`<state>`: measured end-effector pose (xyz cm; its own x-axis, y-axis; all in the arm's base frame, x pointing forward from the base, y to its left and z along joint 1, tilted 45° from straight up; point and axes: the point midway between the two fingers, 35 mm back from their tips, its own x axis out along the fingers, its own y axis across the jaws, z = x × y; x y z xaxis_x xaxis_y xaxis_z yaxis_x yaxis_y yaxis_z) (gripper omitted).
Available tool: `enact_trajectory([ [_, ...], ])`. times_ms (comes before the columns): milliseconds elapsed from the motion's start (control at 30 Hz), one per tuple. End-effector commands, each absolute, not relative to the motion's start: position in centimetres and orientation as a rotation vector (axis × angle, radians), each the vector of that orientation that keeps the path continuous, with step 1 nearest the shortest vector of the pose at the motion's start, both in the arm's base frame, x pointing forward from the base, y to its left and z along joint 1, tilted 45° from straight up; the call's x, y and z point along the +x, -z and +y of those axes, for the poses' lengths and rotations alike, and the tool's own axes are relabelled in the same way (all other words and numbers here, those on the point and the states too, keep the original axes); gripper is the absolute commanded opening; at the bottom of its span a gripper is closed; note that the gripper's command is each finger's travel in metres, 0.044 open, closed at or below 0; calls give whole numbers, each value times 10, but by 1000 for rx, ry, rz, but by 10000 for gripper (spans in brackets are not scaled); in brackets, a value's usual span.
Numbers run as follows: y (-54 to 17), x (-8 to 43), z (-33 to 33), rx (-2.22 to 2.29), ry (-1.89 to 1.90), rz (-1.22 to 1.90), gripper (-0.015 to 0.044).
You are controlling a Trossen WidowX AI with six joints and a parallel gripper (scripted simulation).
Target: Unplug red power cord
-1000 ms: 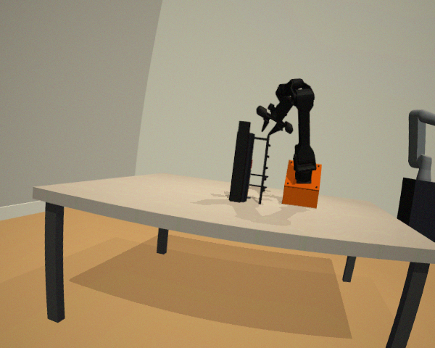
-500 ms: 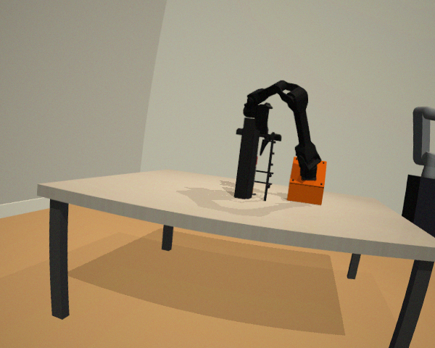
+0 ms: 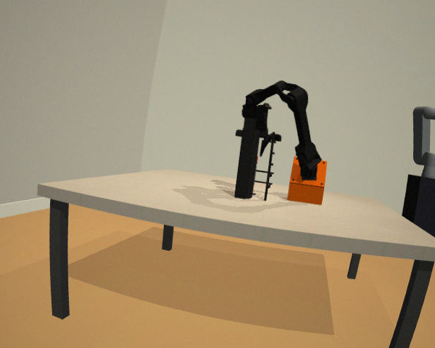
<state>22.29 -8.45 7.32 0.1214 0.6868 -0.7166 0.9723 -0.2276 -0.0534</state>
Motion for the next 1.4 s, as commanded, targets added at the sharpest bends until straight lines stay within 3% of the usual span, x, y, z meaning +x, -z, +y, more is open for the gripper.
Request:
enact_trajectory([
  [0, -80, 225, -80, 1980, 885, 1595, 160],
  [1133, -90, 231, -52, 1982, 882, 1597, 160],
  [1267, -92, 231, -54, 1974, 881, 1602, 55],
  [1367, -92, 231, -54, 1974, 881, 1602, 35],
])
